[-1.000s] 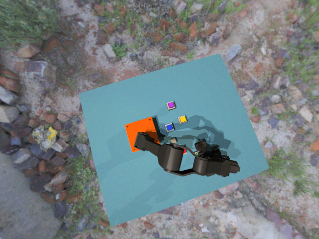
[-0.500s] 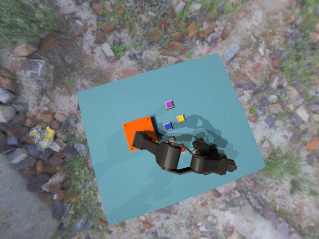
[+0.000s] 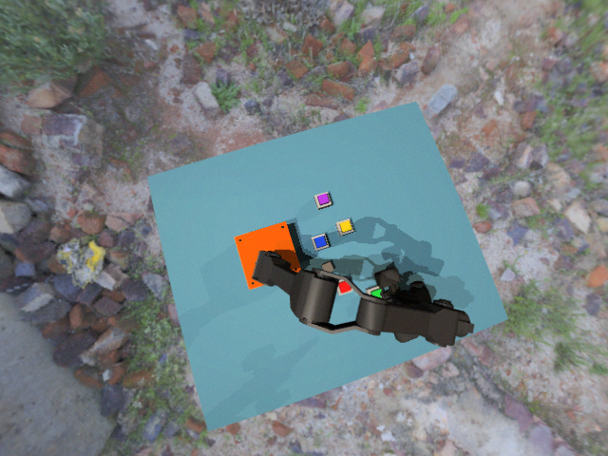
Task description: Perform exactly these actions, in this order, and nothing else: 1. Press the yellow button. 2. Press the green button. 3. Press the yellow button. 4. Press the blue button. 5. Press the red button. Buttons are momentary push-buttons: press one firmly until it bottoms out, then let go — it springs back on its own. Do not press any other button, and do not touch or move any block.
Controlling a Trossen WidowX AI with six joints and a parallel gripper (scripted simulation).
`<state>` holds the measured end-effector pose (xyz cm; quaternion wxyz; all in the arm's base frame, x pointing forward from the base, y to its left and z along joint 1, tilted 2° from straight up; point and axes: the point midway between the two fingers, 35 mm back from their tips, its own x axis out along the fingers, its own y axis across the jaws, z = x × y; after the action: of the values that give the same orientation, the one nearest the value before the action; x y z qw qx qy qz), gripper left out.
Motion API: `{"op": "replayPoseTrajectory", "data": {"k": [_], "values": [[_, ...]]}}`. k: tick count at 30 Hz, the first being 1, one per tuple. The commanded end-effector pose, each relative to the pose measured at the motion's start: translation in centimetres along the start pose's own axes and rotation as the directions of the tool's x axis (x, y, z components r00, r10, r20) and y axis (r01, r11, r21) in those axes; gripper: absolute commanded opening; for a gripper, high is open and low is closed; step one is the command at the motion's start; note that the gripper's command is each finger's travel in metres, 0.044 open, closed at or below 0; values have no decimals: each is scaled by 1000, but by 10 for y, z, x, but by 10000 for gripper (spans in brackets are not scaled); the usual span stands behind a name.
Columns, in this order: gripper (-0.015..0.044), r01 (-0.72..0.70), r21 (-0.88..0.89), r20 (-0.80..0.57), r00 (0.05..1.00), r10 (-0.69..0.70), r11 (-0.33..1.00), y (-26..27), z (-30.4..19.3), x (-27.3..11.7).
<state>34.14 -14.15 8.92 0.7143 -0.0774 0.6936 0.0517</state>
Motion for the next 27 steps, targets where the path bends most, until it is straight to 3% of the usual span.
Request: {"op": "replayPoseTrajectory", "data": {"k": [1, 6, 13, 21, 27], "values": [[20, 9, -2, 21, 1000, -9, 1000, 0, 1, -31], [20, 8, -4, 24, 1000, -8, 1000, 11, 4, -32], [20, -12, -25, 47, 999, 13, 1000, 130, 17, -36], [20, -15, -4, 21, 1000, 16, 1000, 242, -19, -31], [20, -14, -2, 19, 1000, 14, 1000, 251, -24, -30]]}}
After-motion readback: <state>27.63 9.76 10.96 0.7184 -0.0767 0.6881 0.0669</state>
